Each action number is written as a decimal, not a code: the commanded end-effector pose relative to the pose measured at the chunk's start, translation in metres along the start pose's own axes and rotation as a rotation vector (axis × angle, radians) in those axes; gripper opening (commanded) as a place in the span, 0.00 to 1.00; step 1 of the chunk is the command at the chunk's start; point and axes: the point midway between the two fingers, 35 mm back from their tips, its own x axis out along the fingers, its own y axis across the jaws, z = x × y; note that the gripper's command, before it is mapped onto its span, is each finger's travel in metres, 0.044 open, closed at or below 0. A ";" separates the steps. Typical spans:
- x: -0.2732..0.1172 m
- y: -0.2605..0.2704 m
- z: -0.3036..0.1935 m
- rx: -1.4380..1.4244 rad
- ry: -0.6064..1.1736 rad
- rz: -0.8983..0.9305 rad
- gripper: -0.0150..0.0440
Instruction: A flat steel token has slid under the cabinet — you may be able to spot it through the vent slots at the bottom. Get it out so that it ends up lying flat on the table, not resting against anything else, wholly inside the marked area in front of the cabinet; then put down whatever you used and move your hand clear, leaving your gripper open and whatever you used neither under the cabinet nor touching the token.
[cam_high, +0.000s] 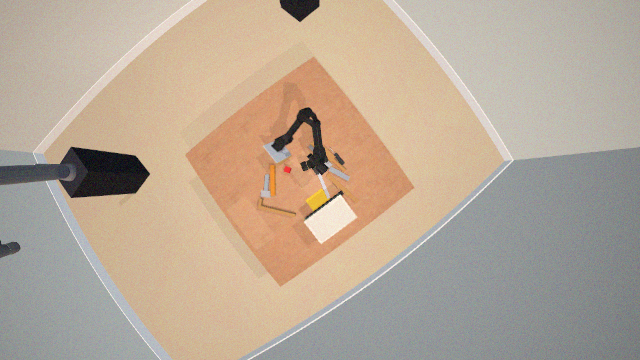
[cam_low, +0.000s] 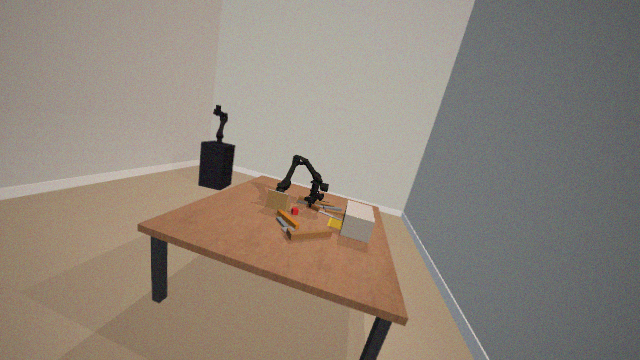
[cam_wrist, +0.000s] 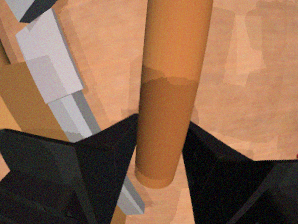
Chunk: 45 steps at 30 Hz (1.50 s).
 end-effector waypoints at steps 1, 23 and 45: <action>-0.001 0.001 0.006 -0.007 -0.004 0.002 0.25; 0.000 0.001 0.032 -0.012 -0.005 0.002 0.25; 0.000 0.001 0.059 -0.014 -0.006 0.002 0.25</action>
